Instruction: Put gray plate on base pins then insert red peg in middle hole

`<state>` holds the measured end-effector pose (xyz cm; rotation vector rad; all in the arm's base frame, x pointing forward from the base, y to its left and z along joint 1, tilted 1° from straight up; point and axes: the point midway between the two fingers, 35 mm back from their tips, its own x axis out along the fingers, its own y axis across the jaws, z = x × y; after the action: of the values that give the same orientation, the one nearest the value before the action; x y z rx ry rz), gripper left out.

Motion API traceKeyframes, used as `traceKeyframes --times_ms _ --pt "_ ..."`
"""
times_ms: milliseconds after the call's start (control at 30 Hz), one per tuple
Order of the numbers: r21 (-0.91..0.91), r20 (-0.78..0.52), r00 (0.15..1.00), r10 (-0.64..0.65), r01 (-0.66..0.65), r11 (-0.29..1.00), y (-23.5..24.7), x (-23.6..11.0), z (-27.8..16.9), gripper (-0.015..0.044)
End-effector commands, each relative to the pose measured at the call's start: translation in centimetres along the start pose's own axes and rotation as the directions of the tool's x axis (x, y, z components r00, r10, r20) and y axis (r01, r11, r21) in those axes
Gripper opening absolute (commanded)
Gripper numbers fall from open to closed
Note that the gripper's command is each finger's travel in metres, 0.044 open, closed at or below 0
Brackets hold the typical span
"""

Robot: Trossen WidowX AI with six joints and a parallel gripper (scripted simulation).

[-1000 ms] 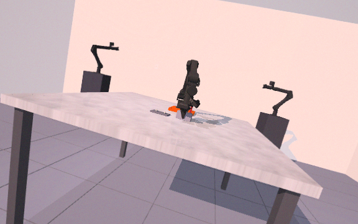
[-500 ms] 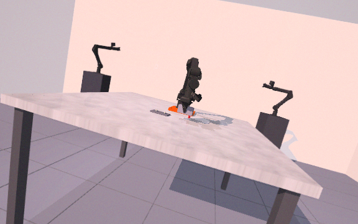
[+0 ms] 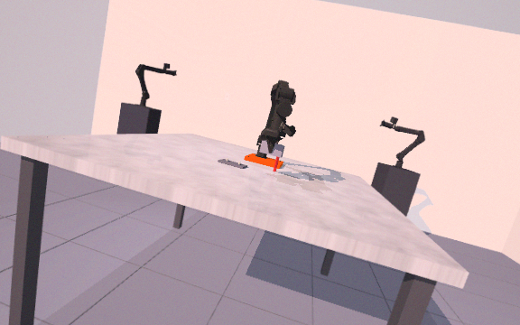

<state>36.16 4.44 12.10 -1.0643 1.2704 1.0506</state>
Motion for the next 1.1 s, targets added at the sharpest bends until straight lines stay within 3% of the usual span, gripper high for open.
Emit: traceKeyframes --times_ms 0,367,1067 --pt "-0.005 0.004 1.000 -0.003 0.003 1.000 0.0 -1.7 0.0 0.0000" --pt "-0.005 0.004 1.000 -0.003 0.003 1.000 0.5 -4.7 -0.2 0.0000" --pt "0.004 0.011 1.000 -0.003 0.003 1.000 -0.7 -2.1 -5.1 0.0000"
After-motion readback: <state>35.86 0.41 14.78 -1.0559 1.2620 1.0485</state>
